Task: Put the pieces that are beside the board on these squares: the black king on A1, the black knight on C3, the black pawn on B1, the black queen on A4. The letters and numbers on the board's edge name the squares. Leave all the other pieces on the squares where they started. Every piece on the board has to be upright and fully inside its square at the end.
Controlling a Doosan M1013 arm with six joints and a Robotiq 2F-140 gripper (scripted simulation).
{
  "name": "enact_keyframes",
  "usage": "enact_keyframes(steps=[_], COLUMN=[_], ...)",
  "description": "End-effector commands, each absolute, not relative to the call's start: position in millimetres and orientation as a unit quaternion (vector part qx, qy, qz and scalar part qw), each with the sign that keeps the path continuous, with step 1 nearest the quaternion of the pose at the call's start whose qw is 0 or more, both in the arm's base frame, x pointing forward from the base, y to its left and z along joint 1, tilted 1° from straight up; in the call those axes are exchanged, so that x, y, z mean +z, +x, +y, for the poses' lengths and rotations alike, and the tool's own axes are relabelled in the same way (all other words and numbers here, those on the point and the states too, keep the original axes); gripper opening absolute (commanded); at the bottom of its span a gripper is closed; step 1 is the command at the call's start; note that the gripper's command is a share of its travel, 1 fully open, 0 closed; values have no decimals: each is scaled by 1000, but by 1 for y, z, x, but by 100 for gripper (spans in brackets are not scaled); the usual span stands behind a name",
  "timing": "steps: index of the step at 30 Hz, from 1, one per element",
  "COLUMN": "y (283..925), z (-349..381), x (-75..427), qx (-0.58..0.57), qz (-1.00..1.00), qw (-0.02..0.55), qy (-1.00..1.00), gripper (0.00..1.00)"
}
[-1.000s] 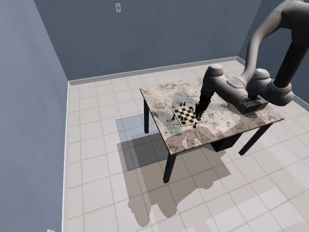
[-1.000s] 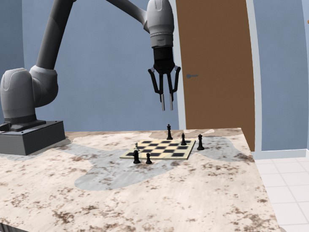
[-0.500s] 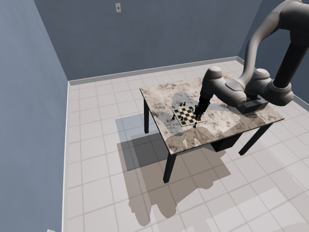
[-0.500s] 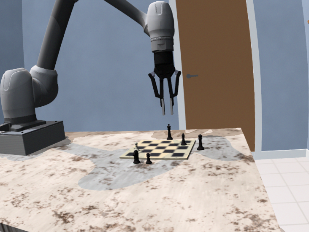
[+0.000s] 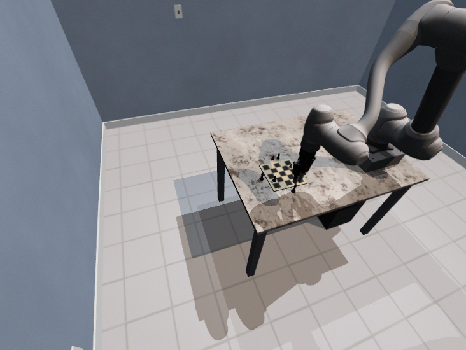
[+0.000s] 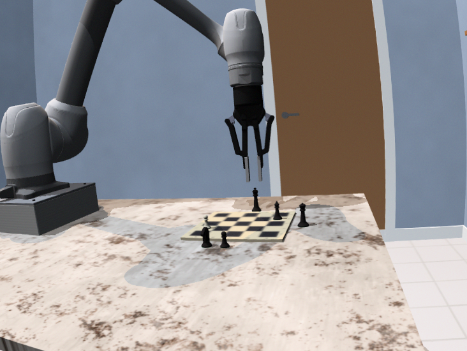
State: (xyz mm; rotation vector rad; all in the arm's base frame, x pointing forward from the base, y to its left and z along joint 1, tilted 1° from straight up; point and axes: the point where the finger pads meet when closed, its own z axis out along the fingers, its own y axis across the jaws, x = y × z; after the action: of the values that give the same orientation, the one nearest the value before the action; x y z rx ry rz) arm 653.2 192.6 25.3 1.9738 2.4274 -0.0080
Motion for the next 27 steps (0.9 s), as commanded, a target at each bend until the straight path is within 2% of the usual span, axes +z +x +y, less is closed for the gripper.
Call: enact_keyframes(steps=[1, 27], y=[653, 653], z=[193, 192], x=[23, 16], qx=[-2, -2], qz=[776, 776], qw=[6, 6], qy=[631, 631], gripper=[25, 25])
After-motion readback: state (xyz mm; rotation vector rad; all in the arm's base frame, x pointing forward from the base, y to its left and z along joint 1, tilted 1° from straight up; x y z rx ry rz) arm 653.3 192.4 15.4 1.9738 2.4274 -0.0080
